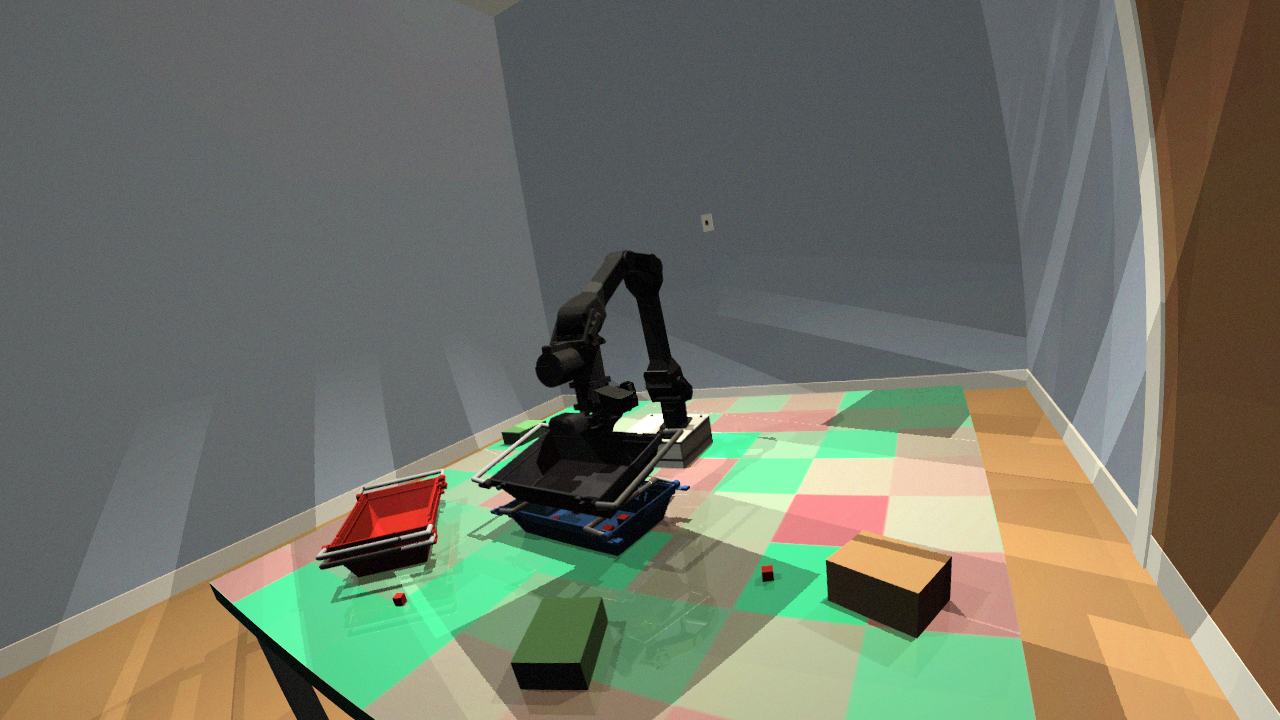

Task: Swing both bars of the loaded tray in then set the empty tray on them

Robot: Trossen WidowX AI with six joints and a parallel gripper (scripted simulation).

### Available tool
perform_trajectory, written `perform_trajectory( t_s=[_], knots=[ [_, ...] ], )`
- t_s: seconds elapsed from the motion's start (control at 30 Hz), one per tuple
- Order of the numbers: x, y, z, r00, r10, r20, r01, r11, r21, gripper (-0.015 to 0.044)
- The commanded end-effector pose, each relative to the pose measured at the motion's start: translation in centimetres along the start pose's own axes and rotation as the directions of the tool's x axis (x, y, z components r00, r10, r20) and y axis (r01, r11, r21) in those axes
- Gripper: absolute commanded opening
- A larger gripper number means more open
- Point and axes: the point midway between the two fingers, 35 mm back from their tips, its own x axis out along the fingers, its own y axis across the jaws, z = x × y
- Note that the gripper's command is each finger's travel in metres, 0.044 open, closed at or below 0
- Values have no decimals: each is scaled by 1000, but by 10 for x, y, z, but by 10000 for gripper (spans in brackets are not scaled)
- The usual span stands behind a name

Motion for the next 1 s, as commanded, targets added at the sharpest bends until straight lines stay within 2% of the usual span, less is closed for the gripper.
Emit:
perform_trajectory(
  t_s=[0.0,0.97],
  knots=[
    [5,5,0,1000,19,1,-19,1000,5,0],
    [12,8,0,1000,19,1,-19,1000,5,0]
  ],
)
